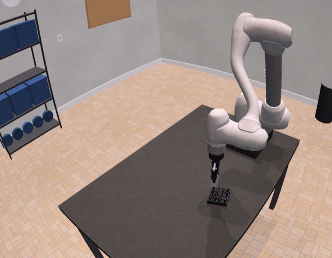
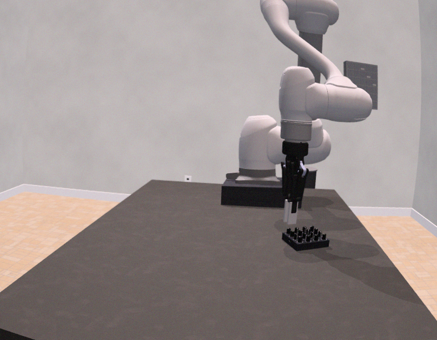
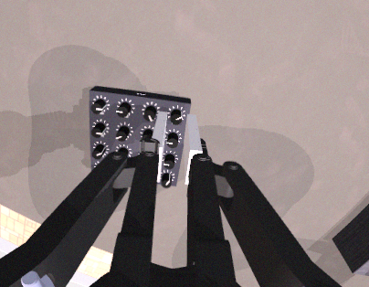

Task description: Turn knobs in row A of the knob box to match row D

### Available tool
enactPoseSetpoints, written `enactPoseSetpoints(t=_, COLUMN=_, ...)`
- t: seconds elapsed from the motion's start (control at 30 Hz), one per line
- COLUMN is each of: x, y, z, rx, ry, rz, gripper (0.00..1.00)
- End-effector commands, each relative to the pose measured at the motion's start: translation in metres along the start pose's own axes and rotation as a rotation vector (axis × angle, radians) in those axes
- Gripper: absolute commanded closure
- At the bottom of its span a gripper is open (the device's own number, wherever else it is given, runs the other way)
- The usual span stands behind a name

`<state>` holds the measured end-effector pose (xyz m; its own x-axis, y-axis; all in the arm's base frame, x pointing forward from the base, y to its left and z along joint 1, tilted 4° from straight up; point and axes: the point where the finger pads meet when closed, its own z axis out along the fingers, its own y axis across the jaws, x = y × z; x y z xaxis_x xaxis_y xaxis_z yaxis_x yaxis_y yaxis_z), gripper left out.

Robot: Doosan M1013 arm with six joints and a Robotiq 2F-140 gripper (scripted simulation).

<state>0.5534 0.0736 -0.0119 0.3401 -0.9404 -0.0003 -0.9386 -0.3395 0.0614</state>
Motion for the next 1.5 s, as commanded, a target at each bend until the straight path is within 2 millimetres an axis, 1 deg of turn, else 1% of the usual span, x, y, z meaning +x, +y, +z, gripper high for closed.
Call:
enactPoseSetpoints(t=0.0, x=0.000, y=0.000, z=-0.005, rx=0.000, ry=0.000, rz=0.000, gripper=0.88)
enactPoseSetpoints(t=0.17, x=0.000, y=0.000, z=-0.011, rx=0.000, ry=0.000, rz=0.000, gripper=0.88)
enactPoseSetpoints(t=0.63, x=0.000, y=0.000, z=-0.011, rx=0.000, ry=0.000, rz=0.001, gripper=0.88)
enactPoseSetpoints(t=0.73, x=0.000, y=0.000, z=-0.011, rx=0.000, ry=0.000, rz=0.029, gripper=0.88)
enactPoseSetpoints(t=0.8, x=0.000, y=0.000, z=-0.012, rx=0.000, ry=0.000, rz=0.088, gripper=0.88)
enactPoseSetpoints(t=0.9, x=0.000, y=0.000, z=-0.013, rx=0.000, ry=0.000, rz=0.242, gripper=0.88)
enactPoseSetpoints(t=1.0, x=0.000, y=0.000, z=-0.015, rx=0.000, ry=0.000, rz=0.355, gripper=0.88)
enactPoseSetpoints(t=1.07, x=0.000, y=0.000, z=-0.015, rx=0.000, ry=0.000, rz=0.355, gripper=0.88)
enactPoseSetpoints(t=1.13, x=0.000, y=0.000, z=-0.016, rx=0.000, ry=0.000, rz=0.491, gripper=0.88)
enactPoseSetpoints(t=1.47, x=0.000, y=0.000, z=-0.020, rx=0.000, ry=-0.001, rz=0.874, gripper=0.88)
